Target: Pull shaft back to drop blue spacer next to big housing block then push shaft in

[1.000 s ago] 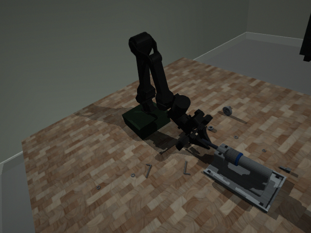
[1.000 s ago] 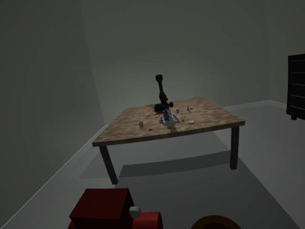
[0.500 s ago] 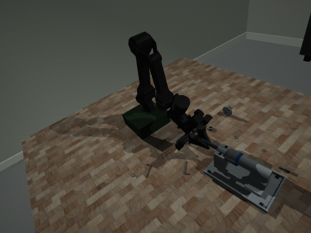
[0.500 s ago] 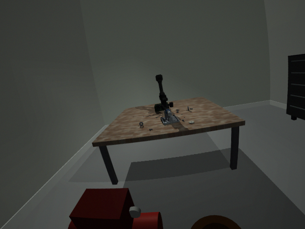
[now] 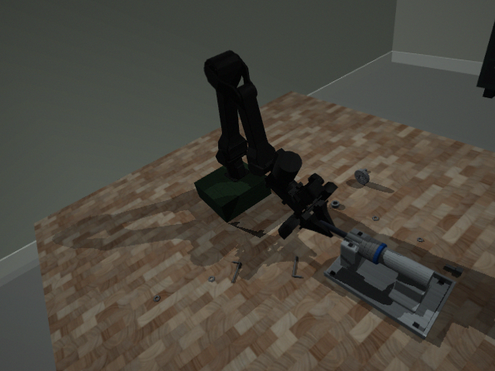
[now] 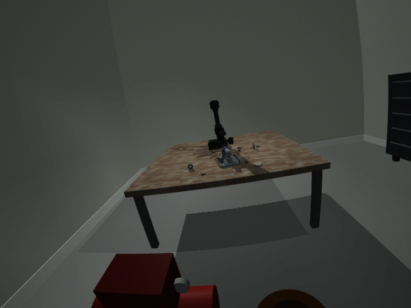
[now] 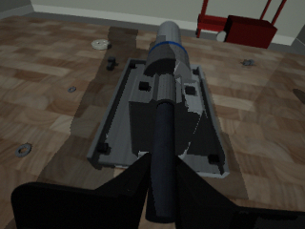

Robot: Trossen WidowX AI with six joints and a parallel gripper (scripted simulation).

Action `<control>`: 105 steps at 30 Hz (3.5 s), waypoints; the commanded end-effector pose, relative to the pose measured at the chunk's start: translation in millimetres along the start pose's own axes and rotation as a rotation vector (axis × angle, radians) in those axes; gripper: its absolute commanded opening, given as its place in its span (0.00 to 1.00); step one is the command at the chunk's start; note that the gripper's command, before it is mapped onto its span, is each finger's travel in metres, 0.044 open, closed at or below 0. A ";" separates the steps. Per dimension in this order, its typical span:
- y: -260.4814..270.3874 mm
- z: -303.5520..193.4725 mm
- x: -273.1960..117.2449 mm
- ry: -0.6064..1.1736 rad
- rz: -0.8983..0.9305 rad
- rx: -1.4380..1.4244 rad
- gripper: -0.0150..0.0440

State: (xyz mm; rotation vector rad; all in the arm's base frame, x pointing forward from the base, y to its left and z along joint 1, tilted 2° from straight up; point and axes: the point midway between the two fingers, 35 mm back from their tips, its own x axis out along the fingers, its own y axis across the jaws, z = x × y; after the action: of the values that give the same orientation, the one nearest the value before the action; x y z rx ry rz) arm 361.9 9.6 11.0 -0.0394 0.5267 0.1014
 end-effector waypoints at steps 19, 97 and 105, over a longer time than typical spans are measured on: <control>0.5 -1.9 -2.7 0.001 0.003 -0.003 0.25; 0.1 0.2 0.3 0.001 0.003 -0.003 0.25; 0.1 1.4 2.3 0.001 0.003 -0.003 0.25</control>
State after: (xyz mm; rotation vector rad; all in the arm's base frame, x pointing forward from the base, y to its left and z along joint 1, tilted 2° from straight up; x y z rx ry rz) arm 363.0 9.7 10.8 -0.0402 0.5286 0.1040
